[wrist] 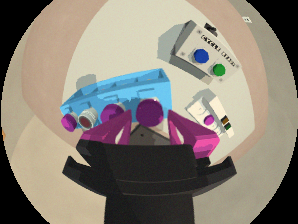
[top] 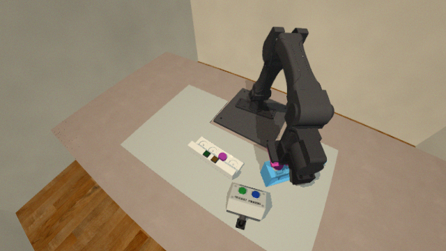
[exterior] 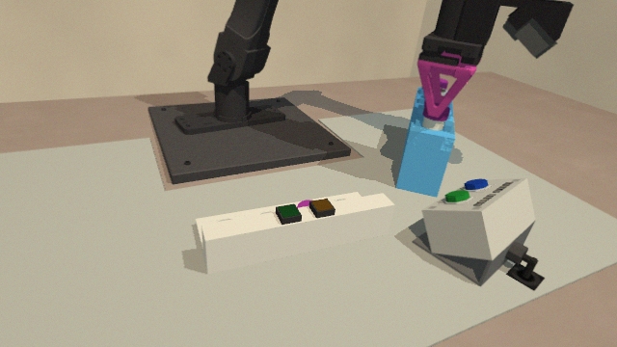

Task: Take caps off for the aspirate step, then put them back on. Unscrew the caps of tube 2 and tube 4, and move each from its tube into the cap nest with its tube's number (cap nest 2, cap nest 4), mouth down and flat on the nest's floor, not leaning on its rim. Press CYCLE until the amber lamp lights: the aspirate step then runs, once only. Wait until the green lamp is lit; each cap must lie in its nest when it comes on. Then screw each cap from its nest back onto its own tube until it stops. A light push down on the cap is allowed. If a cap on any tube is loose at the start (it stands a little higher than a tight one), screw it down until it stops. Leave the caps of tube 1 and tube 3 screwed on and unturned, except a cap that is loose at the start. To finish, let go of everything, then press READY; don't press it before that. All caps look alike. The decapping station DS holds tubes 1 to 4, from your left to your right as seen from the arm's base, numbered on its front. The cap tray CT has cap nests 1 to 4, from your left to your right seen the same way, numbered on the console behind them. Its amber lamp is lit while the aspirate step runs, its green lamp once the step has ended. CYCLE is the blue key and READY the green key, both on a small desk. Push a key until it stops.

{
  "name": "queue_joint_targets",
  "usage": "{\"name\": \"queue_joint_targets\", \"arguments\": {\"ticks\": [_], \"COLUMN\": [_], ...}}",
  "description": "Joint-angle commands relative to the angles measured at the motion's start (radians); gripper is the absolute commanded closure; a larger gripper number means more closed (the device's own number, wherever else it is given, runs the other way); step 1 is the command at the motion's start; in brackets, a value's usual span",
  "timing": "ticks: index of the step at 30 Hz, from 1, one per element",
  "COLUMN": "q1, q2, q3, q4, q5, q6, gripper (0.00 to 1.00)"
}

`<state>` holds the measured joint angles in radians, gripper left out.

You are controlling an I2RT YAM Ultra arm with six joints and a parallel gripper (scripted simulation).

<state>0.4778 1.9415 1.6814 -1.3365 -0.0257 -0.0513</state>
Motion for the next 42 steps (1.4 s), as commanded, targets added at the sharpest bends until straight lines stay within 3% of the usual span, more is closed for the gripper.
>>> {"name": "queue_joint_targets", "arguments": {"ticks": [1,2,16,30,35,37,39,42], "q1": [-0.001,-0.001,-0.001,-0.003,-0.003,-0.044,-0.044,-0.107], "q2": [-0.008,-0.008,-0.008,0.004,0.004,-0.03,-0.03,-0.074], "q3": [0.007,0.007,0.007,0.164,0.164,0.117,0.117,0.057], "q4": [0.0,0.0,0.0,-0.146,-0.146,-0.134,-0.134,-0.12], "q5": [0.0,0.0,0.0,0.0,0.0,0.001,0.001,0.003], "q6": [0.05,0.05,0.05,0.048,0.048,0.174,0.174,0.36], "gripper": [0.51,1.0,1.0,1.0,1.0,1.0,1.0,1.0]}}
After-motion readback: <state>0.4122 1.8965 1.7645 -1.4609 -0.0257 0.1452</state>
